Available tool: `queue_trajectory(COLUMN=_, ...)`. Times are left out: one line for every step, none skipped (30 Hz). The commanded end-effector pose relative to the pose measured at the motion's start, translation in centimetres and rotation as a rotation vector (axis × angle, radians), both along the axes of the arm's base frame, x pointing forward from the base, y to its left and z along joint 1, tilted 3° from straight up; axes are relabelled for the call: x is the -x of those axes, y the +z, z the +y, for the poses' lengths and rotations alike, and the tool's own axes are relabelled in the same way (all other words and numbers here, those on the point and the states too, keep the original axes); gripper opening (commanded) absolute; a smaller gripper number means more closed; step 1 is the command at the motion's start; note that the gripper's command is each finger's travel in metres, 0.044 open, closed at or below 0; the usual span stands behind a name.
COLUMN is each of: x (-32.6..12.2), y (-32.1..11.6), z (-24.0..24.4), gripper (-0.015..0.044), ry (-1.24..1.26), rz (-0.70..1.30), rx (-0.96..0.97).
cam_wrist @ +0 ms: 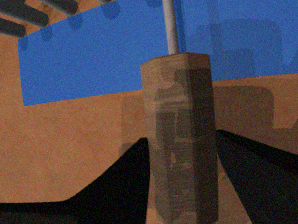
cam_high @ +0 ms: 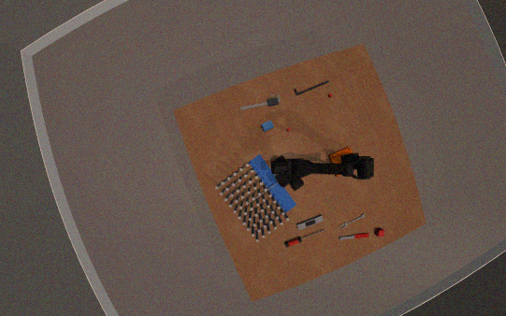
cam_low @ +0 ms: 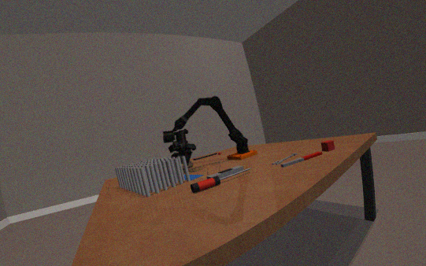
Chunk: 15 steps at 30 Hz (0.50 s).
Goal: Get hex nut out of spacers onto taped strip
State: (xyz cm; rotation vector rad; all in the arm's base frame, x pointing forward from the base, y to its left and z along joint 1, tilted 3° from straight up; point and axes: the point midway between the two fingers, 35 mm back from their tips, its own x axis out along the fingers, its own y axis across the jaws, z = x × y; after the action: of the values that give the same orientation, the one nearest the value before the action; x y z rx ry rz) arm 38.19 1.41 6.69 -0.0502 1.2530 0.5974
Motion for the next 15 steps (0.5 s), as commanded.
queue_trajectory(x=-0.51, y=0.30, z=0.06, gripper=0.0000, ry=-0.003, rz=-0.009, rx=0.003)
queue_trajectory(x=-0.56, y=0.30, z=0.09, gripper=0.0000, ry=-0.003, rz=-0.009, rx=0.003)
queue_trajectory(x=-0.62, y=0.31, z=0.11, gripper=0.0000, ry=-0.003, rz=-0.009, rx=0.003)
queue_trajectory(x=-0.67, y=0.32, z=0.14, gripper=0.0000, ry=-0.003, rz=-0.009, rx=0.003)
queue_trajectory(x=-0.73, y=0.32, z=0.17, gripper=0.0000, ry=-0.003, rz=-0.009, rx=0.003)
queue_trajectory(x=-0.78, y=0.33, z=0.19, gripper=0.0000, ry=-0.003, rz=-0.009, rx=0.003)
queue_trajectory(x=-0.84, y=0.33, z=0.22, gripper=0.0000, ry=-0.003, rz=-0.009, rx=0.002)
queue_trajectory(x=-0.89, y=0.34, z=0.24, gripper=0.0000, ry=-0.003, rz=-0.009, rx=0.002)
queue_trajectory(x=-0.94, y=0.35, z=0.27, gripper=0.0000, ry=-0.003, rz=-0.009, rx=0.002)
queue_trajectory(x=-1.00, y=0.35, z=0.30, gripper=0.0000, ry=-0.003, rz=-0.009, rx=0.002)
queue_trajectory(x=-1.05, y=0.36, z=0.32, gripper=0.0000, ry=-0.003, rz=-0.009, rx=0.002)
queue_trajectory(x=-1.11, y=0.36, z=0.35, gripper=0.0000, ry=-0.003, rz=-0.010, rx=0.002)
queue_trajectory(x=-1.16, y=0.37, z=0.38, gripper=0.0000, ry=-0.003, rz=-0.010, rx=0.002)
queue_trajectory(x=-1.21, y=0.37, z=0.40, gripper=0.0000, ry=-0.003, rz=-0.010, rx=0.002)
queue_trajectory(x=-1.27, y=0.38, z=0.43, gripper=0.0000, ry=-0.003, rz=-0.010, rx=0.002)
